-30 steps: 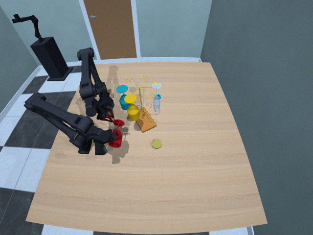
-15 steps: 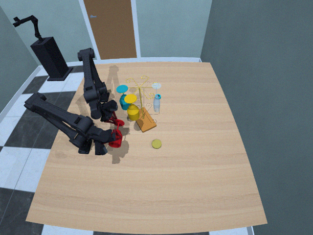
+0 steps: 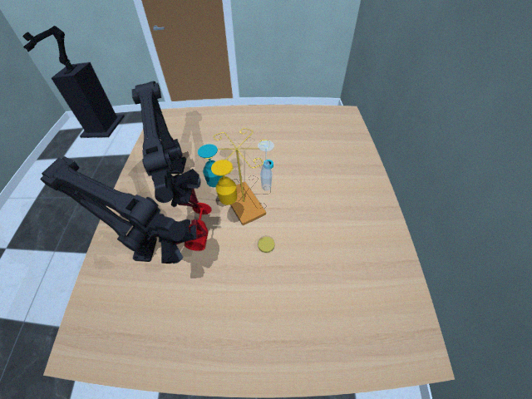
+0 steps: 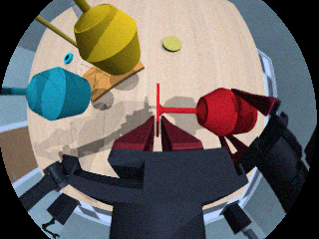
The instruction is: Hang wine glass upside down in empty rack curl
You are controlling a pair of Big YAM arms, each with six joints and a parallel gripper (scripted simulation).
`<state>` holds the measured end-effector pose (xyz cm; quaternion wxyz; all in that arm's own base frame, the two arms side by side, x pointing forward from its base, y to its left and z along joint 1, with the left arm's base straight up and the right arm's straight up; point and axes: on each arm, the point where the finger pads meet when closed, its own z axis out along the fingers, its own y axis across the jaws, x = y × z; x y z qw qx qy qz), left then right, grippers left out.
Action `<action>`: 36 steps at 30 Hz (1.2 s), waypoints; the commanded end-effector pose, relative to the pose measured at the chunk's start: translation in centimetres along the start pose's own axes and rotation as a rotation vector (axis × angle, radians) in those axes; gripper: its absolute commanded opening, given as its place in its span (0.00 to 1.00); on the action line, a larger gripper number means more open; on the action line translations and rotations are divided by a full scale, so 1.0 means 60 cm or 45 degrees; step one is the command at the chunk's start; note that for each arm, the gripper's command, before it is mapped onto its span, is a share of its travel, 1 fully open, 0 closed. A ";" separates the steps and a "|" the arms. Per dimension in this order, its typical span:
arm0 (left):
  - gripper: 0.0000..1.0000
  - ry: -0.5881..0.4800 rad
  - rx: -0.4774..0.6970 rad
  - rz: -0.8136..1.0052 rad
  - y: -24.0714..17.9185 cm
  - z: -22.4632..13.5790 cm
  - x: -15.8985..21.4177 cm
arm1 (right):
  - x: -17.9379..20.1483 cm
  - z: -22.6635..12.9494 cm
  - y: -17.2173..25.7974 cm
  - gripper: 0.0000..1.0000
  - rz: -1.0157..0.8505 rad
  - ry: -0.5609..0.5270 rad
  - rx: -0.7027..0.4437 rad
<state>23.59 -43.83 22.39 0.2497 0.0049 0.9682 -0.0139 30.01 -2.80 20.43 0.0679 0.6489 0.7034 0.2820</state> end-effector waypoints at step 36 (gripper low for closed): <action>0.00 -0.015 0.028 -0.001 -0.008 -0.009 -0.013 | 0.004 -0.189 0.028 1.00 -0.047 -0.032 -0.072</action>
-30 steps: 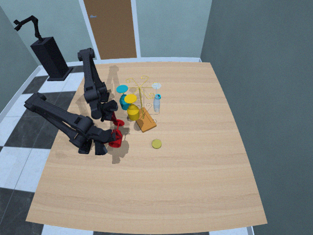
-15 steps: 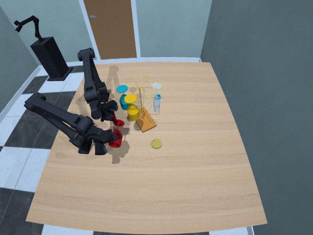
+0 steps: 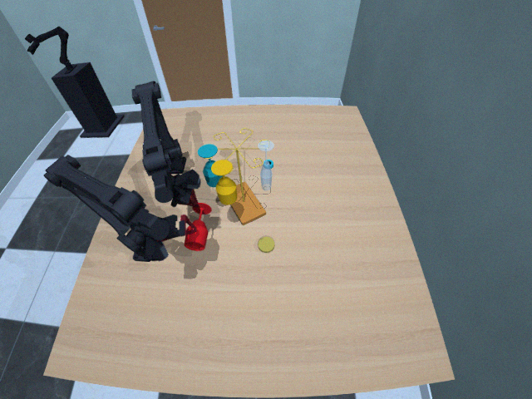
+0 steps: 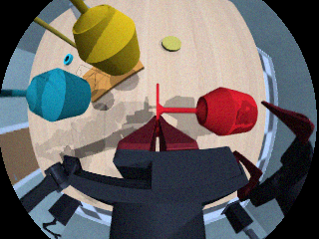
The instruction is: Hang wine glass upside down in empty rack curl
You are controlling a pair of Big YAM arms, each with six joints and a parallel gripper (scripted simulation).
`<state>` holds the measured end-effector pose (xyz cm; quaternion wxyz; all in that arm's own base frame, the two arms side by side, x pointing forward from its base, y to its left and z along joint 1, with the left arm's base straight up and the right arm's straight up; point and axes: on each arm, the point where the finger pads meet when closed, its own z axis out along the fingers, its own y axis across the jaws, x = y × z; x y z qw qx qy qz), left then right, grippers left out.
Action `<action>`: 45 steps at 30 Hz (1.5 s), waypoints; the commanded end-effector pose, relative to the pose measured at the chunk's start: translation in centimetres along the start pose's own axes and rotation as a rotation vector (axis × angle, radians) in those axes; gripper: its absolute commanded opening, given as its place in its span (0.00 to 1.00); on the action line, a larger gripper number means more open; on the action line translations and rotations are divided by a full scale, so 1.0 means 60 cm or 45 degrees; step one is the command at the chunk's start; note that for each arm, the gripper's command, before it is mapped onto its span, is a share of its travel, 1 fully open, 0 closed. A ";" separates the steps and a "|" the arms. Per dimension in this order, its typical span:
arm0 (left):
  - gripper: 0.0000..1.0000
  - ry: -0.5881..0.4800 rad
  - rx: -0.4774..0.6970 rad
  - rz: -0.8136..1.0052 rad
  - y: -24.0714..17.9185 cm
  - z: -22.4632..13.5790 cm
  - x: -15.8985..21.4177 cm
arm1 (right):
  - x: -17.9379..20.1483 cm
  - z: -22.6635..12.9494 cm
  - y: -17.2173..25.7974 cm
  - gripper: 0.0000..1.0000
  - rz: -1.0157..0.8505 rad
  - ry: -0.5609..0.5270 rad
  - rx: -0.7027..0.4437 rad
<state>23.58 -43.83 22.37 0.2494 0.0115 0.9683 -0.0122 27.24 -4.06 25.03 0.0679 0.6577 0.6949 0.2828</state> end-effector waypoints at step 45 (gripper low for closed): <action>0.00 -0.016 0.028 -0.019 -0.008 -0.009 -0.014 | 0.215 -0.255 0.299 1.00 -1.653 -0.415 -0.356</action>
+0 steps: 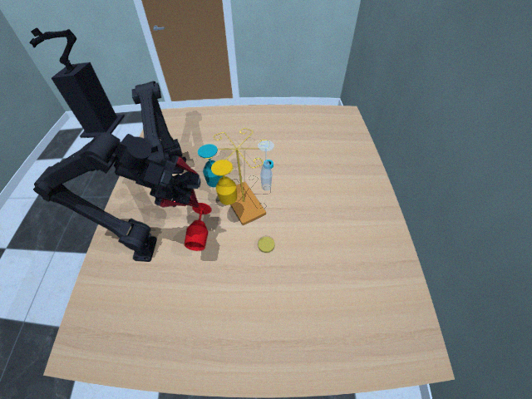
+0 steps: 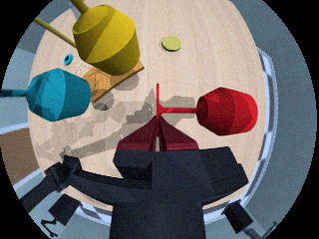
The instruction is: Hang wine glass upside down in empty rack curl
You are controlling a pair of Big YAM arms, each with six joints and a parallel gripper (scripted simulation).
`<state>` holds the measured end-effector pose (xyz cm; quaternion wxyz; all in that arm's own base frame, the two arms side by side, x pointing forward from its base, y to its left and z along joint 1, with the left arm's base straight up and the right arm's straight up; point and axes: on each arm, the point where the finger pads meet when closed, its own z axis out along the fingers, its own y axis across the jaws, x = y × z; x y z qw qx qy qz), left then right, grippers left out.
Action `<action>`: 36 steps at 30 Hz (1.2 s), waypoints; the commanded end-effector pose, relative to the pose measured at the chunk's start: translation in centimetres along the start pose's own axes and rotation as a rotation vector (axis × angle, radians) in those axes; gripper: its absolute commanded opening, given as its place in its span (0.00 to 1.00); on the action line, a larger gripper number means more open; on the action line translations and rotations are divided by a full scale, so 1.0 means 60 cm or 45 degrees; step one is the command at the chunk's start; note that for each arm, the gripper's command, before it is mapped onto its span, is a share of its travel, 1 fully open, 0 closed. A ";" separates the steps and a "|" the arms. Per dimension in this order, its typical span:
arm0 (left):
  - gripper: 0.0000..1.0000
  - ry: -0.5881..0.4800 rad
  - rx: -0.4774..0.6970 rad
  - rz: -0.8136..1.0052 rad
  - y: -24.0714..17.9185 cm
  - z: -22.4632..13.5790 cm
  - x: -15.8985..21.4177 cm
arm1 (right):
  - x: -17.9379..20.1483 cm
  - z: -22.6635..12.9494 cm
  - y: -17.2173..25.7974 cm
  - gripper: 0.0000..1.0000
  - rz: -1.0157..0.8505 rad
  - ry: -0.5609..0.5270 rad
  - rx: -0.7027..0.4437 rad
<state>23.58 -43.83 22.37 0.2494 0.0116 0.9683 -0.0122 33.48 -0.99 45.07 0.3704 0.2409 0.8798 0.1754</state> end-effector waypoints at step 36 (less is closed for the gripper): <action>0.00 0.060 0.362 0.286 0.023 -0.072 -0.065 | 0.226 -0.311 0.382 1.00 -1.352 -0.050 -0.904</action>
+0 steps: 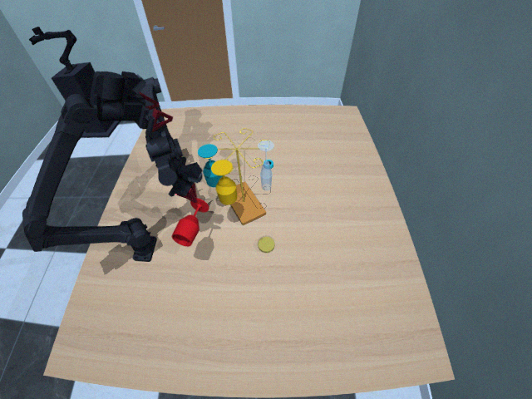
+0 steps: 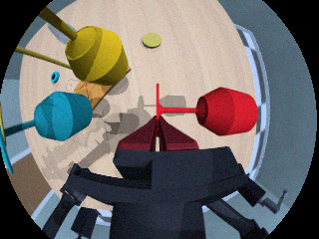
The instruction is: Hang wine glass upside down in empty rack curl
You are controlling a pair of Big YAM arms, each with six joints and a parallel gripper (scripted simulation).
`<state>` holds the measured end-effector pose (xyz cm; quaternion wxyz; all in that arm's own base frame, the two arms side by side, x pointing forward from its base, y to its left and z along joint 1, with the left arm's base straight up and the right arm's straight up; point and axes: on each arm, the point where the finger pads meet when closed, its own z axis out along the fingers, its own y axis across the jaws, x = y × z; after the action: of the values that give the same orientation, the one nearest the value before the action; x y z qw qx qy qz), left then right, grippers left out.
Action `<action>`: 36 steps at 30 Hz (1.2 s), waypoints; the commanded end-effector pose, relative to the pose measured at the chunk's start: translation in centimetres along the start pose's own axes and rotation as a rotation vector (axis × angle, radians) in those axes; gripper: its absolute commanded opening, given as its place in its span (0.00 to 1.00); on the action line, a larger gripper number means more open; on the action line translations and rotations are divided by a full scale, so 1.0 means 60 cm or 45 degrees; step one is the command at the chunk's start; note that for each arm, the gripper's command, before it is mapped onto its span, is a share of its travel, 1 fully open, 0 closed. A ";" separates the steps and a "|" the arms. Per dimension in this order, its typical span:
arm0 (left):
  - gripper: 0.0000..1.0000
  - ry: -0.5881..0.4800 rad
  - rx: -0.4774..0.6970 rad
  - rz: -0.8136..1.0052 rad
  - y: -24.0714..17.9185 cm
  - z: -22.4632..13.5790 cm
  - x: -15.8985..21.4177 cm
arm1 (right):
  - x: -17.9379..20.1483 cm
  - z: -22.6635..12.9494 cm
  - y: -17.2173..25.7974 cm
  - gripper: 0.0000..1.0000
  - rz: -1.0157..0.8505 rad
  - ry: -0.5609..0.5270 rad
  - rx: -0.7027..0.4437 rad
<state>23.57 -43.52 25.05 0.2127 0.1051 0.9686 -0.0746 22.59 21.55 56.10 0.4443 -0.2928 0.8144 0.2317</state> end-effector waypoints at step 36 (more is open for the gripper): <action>0.00 -0.431 0.786 0.697 0.150 -0.278 -0.065 | -0.042 -0.079 0.115 1.00 -0.262 -0.118 -0.185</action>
<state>22.52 -34.87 36.98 0.2798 0.3620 0.8405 -0.2902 16.00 24.00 60.19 0.4708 -0.3964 0.7455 0.2559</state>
